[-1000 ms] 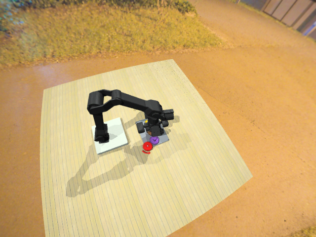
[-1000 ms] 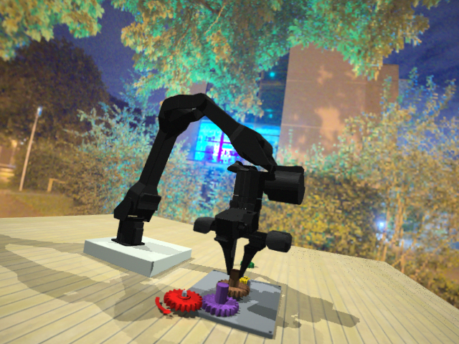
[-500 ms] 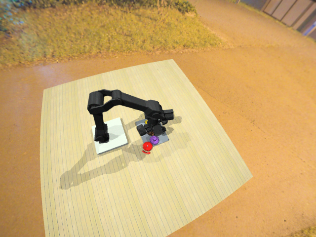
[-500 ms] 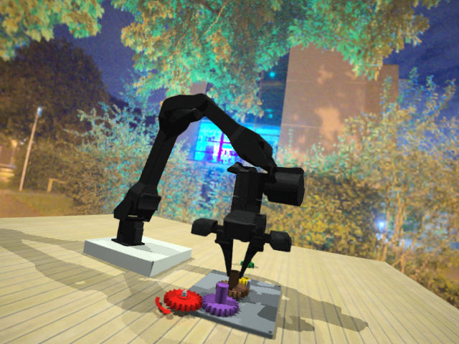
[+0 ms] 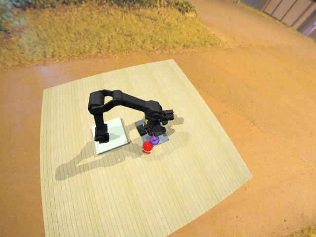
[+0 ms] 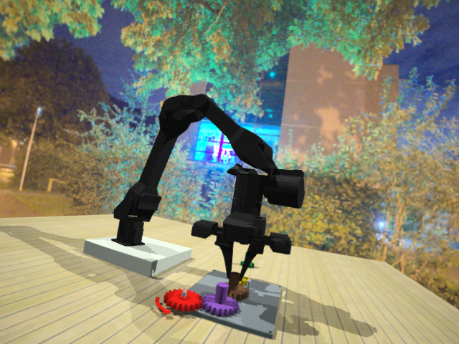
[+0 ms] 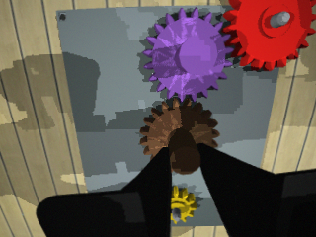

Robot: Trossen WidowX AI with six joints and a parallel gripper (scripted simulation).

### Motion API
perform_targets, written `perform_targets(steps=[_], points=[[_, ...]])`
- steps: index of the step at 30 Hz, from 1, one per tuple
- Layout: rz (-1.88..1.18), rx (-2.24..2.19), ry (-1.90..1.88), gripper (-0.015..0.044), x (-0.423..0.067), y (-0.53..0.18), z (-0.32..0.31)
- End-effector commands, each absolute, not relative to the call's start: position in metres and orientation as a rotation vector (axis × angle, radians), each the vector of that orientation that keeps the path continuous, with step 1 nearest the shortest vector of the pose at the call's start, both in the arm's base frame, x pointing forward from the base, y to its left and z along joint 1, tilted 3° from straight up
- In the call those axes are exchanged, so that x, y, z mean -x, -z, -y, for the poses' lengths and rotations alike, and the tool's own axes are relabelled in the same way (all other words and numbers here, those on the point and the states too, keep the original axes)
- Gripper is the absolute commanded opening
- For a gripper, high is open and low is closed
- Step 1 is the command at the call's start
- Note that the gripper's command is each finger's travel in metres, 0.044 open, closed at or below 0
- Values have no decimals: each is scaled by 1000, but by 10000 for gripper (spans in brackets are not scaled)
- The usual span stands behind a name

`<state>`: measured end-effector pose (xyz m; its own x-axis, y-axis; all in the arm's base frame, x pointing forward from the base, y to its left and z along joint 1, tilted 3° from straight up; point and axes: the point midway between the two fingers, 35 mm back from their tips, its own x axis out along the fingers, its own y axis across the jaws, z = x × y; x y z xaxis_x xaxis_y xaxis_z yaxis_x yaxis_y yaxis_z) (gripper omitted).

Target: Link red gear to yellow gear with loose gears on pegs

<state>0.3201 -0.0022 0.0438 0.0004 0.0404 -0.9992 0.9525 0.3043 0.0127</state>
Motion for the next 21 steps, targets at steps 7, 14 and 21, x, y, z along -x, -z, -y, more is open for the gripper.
perform_targets(steps=[7, 14, 21], points=[[-1305, -1121, 1071, 26, -319, -41, 2], [-1333, -1068, 1017, 140, -319, -46, 2], [-1333, -1068, 1016, 140, -320, -78, 3]])
